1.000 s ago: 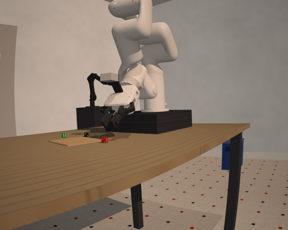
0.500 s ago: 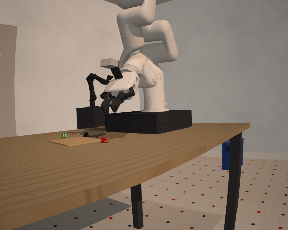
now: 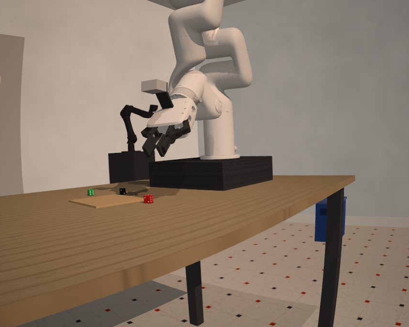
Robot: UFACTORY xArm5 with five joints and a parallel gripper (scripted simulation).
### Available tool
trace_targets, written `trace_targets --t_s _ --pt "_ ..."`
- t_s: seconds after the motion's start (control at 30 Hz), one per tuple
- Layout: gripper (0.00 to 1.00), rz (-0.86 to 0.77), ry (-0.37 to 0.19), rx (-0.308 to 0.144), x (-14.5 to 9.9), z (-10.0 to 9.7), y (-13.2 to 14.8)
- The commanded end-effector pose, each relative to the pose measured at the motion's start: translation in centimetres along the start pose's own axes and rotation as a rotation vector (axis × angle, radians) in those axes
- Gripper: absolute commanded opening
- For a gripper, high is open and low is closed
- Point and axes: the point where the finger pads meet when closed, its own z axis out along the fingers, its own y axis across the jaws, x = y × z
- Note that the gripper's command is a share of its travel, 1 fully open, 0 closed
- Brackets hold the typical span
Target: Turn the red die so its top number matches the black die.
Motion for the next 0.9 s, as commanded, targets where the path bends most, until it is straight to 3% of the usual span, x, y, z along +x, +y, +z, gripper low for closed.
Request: trace_targets --t_s 0.0,0.07,0.13,0.4,0.53,0.63,0.73,0.87 --pt "0.31 0.000 -0.048 0.000 0.4 0.2 0.0" --pt "0.31 0.000 -0.048 0.000 0.4 0.2 0.0" --pt "0.31 0.000 -0.085 0.000 0.6 0.3 0.0" --pt "0.31 -0.001 -0.304 -0.004 1.9 0.8 0.0" --pt "0.31 -0.002 -0.378 -0.009 2.4 1.0 0.3" --pt "0.31 -0.002 -0.382 -0.009 2.4 1.0 0.3" --pt "0.31 -0.002 -0.495 -0.010 3.1 1.3 0.4" --pt "0.31 -0.002 -0.577 -0.010 3.7 1.4 0.4"
